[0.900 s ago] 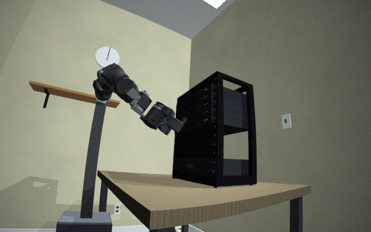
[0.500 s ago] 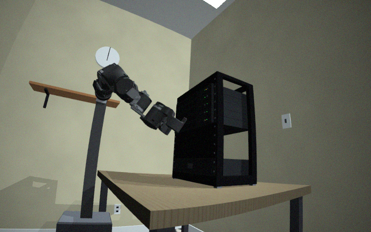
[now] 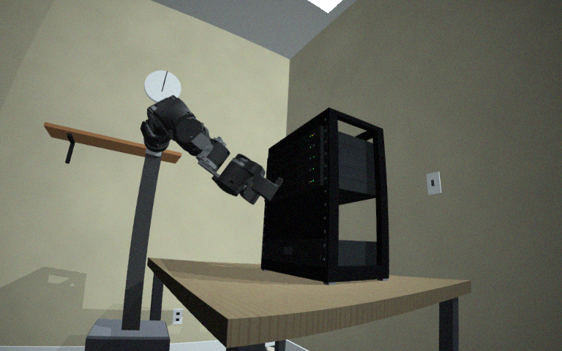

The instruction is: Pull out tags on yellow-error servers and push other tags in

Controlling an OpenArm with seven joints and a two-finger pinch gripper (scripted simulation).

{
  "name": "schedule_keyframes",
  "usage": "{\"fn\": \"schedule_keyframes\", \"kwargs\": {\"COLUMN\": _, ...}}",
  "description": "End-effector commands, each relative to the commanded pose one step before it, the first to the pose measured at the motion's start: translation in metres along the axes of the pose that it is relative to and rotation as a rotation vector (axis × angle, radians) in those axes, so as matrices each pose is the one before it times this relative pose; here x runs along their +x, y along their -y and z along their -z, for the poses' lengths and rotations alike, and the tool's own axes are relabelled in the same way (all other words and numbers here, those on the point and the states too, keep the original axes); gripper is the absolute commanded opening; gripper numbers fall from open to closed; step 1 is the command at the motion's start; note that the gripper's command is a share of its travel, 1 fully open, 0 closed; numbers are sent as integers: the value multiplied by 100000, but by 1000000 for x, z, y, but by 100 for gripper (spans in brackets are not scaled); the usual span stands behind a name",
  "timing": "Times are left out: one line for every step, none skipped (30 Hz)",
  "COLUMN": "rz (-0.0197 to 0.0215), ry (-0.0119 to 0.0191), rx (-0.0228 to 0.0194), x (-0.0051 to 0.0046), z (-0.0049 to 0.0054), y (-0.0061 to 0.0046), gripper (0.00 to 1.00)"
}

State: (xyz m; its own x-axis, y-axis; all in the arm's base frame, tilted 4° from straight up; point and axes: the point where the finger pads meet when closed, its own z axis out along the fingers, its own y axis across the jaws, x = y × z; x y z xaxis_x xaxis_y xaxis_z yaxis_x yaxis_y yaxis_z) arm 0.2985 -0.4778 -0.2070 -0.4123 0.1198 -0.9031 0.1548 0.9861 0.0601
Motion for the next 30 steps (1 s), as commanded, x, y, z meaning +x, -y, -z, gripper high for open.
{"fn": "schedule_keyframes", "kwargs": {"rz": 90, "ry": 333, "rx": 191, "x": -1356, "z": 357, "y": 736, "gripper": 100}}
{"fn": "schedule_keyframes", "kwargs": {"rz": 0, "ry": 0, "rx": 0, "x": 0, "z": 0, "y": 0, "gripper": 100}}
{"fn": "schedule_keyframes", "kwargs": {"rz": 0, "ry": 0, "rx": 0, "x": 0, "z": 0, "y": 0, "gripper": 100}}
{"fn": "schedule_keyframes", "kwargs": {"rz": 0, "ry": 0, "rx": 0, "x": 0, "z": 0, "y": 0, "gripper": 100}}
{"fn": "schedule_keyframes", "kwargs": {"rz": 0, "ry": 0, "rx": 0, "x": 0, "z": 0, "y": 0, "gripper": 100}}
{"fn": "schedule_keyframes", "kwargs": {"rz": 0, "ry": 0, "rx": 0, "x": 0, "z": 0, "y": 0, "gripper": 100}}
{"fn": "schedule_keyframes", "kwargs": {"rz": 0, "ry": 0, "rx": 0, "x": 0, "z": 0, "y": 0, "gripper": 100}}
{"fn": "schedule_keyframes", "kwargs": {"rz": -4, "ry": 1, "rx": 1, "x": -7, "z": 2, "y": -3, "gripper": 100}}
{"fn": "schedule_keyframes", "kwargs": {"rz": -24, "ry": 8, "rx": 5, "x": -49, "z": 15, "y": -20, "gripper": 100}}
{"fn": "schedule_keyframes", "kwargs": {"rz": -65, "ry": 21, "rx": 13, "x": -129, "z": 40, "y": -53, "gripper": 100}}
{"fn": "schedule_keyframes", "kwargs": {"rz": -122, "ry": 39, "rx": 24, "x": -244, "z": 76, "y": -100, "gripper": 100}}
{"fn": "schedule_keyframes", "kwargs": {"rz": -196, "ry": 63, "rx": 49, "x": -360, "z": 54, "y": -139, "gripper": 100}}
{"fn": "schedule_keyframes", "kwargs": {"rz": -261, "ry": 79, "rx": 83, "x": -444, "z": -44, "y": -177, "gripper": 100}}
{"fn": "schedule_keyframes", "kwargs": {"rz": -324, "ry": 72, "rx": 112, "x": -526, "z": 63, "y": -143, "gripper": 100}}
{"fn": "schedule_keyframes", "kwargs": {"rz": -327, "ry": 138, "rx": -22, "x": -671, "z": 150, "y": -418, "gripper": 100}}
{"fn": "schedule_keyframes", "kwargs": {"rz": -393, "ry": 159, "rx": -107, "x": -745, "z": 96, "y": -729, "gripper": 100}}
{"fn": "schedule_keyframes", "kwargs": {"rz": -476, "ry": 171, "rx": -145, "x": -821, "z": 79, "y": -945, "gripper": 100}}
{"fn": "schedule_keyframes", "kwargs": {"rz": -543, "ry": 120, "rx": -161, "x": -714, "z": 147, "y": -1079, "gripper": 100}}
{"fn": "schedule_keyframes", "kwargs": {"rz": -628, "ry": 158, "rx": -185, "x": -909, "z": 190, "y": -1247, "gripper": 100}}
{"fn": "schedule_keyframes", "kwargs": {"rz": -716, "ry": 193, "rx": -210, "x": -1105, "z": 240, "y": -1425, "gripper": 100}}
{"fn": "schedule_keyframes", "kwargs": {"rz": -805, "ry": 213, "rx": -242, "x": -1237, "z": 278, "y": -1637, "gripper": 100}}
{"fn": "schedule_keyframes", "kwargs": {"rz": -910, "ry": 215, "rx": -316, "x": -1256, "z": 200, "y": -2013, "gripper": 100}}
{"fn": "schedule_keyframes", "kwargs": {"rz": 0, "ry": 0, "rx": 0, "x": 0, "z": 0, "y": 0, "gripper": 100}}
{"fn": "schedule_keyframes", "kwargs": {"rz": 0, "ry": 0, "rx": 0, "x": 0, "z": 0, "y": 0, "gripper": 100}}
{"fn": "schedule_keyframes", "kwargs": {"rz": -1002, "ry": 90, "rx": -371, "x": -826, "z": 186, "y": -2322, "gripper": 100}}
{"fn": "schedule_keyframes", "kwargs": {"rz": -1107, "ry": 502, "rx": -419, "x": -2452, "z": 226, "y": -2597, "gripper": 100}}
{"fn": "schedule_keyframes", "kwargs": {"rz": -1184, "ry": 279, "rx": -457, "x": -1680, "z": 278, "y": -2844, "gripper": 100}}
{"fn": "schedule_keyframes", "kwargs": {"rz": -1254, "ry": 139, "rx": -474, "x": -1253, "z": 396, "y": -3017, "gripper": 100}}
{"fn": "schedule_keyframes", "kwargs": {"rz": -1336, "ry": 151, "rx": -525, "x": -1367, "z": 436, "y": -3320, "gripper": 100}}
{"fn": "schedule_keyframes", "kwargs": {"rz": -1537, "ry": 265, "rx": -627, "x": -1828, "z": 379, "y": -3796, "gripper": 100}}
